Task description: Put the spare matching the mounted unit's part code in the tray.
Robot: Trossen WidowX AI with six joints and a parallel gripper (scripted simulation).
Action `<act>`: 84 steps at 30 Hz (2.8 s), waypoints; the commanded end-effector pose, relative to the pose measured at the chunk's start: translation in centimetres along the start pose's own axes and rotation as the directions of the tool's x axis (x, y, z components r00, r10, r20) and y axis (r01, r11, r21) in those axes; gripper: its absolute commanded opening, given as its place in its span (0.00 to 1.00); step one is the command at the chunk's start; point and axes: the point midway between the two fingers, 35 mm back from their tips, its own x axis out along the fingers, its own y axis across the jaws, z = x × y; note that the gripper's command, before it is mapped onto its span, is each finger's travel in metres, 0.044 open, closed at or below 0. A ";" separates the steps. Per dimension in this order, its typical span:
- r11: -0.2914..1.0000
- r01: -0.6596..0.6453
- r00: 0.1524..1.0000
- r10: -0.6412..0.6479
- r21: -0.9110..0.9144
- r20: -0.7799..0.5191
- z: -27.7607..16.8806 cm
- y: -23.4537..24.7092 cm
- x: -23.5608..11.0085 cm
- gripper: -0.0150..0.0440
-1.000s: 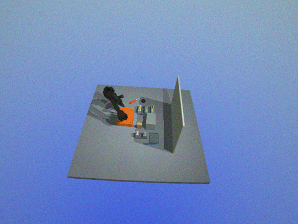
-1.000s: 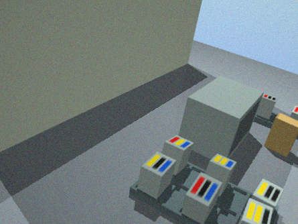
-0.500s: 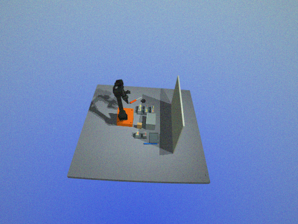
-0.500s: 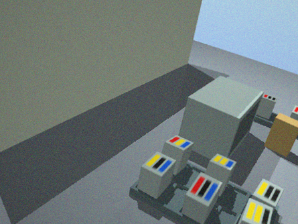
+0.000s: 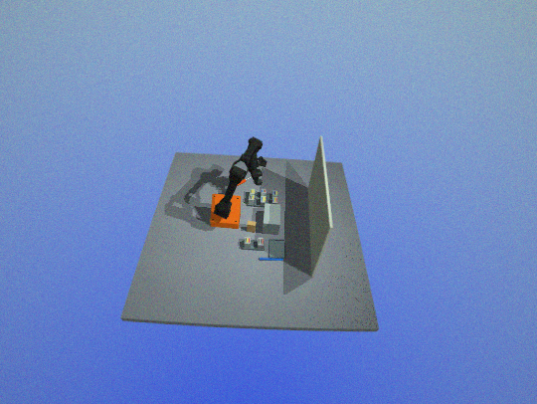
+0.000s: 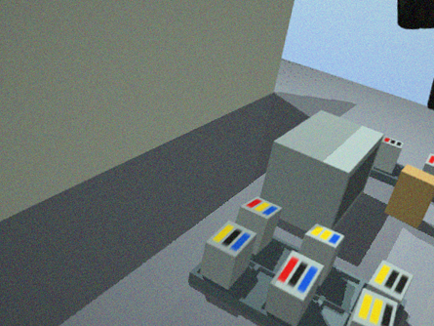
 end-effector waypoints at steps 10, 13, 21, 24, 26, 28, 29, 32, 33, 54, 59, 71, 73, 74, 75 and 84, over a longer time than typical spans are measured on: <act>0.955 -0.188 0.980 0.198 0.231 -0.022 10.6 -12.4 2.3 1.00; 0.930 -0.194 0.978 0.209 0.311 -0.017 12.4 -17.3 3.9 1.00; 0.892 -0.182 0.978 0.207 0.415 -0.017 13.7 -23.9 6.3 1.00; 0.892 -0.182 0.978 0.207 0.415 -0.017 13.7 -23.9 6.3 1.00; 0.892 -0.182 0.978 0.207 0.415 -0.017 13.7 -23.9 6.3 1.00; 0.892 -0.182 0.978 0.207 0.415 -0.017 13.7 -23.9 6.3 1.00; 0.892 -0.182 0.978 0.207 0.415 -0.017 13.7 -23.9 6.3 1.00; 0.892 -0.182 0.978 0.207 0.415 -0.017 13.7 -23.9 6.3 1.00; 0.892 -0.182 0.978 0.207 0.415 -0.017 13.7 -23.9 6.3 1.00; 0.339 -0.138 0.976 0.208 -0.930 -0.069 7.4 3.4 6.6 1.00; 0.311 -0.133 0.976 0.206 -0.941 -0.070 7.2 3.8 6.7 1.00; 0.312 -0.133 0.976 0.205 -0.941 -0.070 7.1 4.3 10.7 0.76; 0.312 -0.133 0.976 0.205 -0.941 -0.070 7.2 4.2 10.7 0.76; 0.312 -0.133 0.976 0.205 -0.941 -0.070 7.2 4.0 10.7 0.76; 0.312 -0.133 0.976 0.205 -0.941 -0.070 7.2 4.0 10.7 0.76; 0.312 -0.132 0.976 0.205 -0.941 -0.070 7.3 4.2 11.6 0.76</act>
